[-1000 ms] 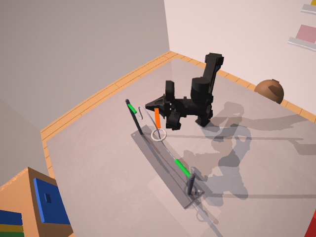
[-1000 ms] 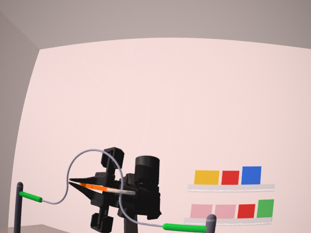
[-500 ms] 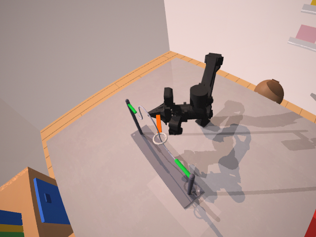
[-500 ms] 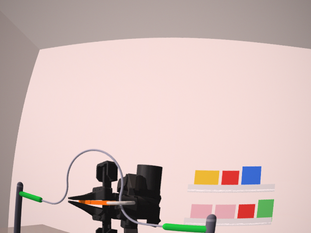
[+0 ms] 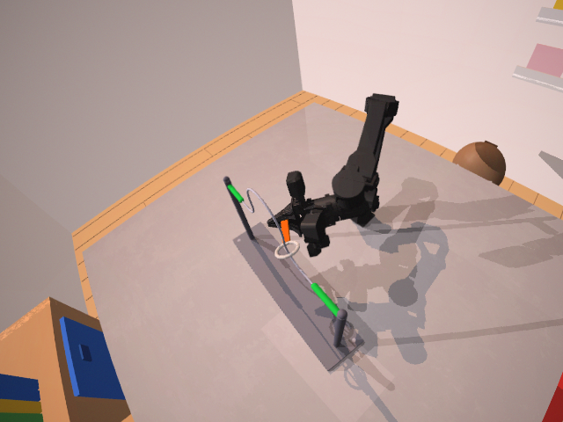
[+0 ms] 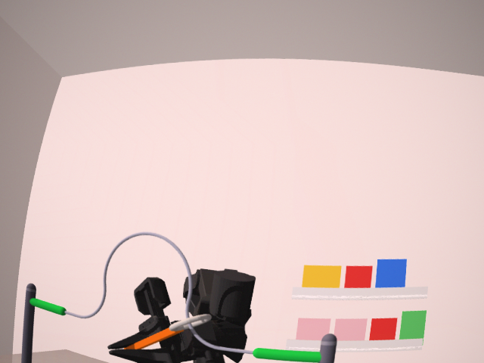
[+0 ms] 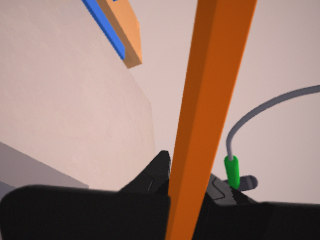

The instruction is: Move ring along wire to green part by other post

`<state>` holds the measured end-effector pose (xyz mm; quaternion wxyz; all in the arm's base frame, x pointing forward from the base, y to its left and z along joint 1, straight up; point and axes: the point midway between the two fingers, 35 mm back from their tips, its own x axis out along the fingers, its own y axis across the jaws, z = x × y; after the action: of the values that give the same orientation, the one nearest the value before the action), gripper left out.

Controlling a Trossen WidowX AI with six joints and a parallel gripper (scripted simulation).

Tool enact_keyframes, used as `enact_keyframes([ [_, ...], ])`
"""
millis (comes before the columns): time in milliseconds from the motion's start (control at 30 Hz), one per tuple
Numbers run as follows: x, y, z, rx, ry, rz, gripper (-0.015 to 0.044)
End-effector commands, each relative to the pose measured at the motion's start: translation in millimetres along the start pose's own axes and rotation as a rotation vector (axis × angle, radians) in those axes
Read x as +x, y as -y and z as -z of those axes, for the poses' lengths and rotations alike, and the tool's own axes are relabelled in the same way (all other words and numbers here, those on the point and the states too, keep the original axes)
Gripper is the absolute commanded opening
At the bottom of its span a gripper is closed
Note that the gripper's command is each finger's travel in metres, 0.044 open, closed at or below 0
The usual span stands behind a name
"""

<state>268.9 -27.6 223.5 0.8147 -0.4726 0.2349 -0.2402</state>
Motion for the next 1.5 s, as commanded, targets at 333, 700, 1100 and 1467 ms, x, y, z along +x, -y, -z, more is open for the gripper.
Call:
enact_keyframes([
  [333,-8,-50,-5,0.27,-0.026,-0.185,-0.015],
  [700,-22,-86,-19,0.491,-0.053,-0.328,-0.015],
  [1100,-41,-116,-42,0.712,-0.08,-0.471,-0.015],
  [1467,-55,-131,-60,0.833,-0.094,-0.548,-0.015],
])
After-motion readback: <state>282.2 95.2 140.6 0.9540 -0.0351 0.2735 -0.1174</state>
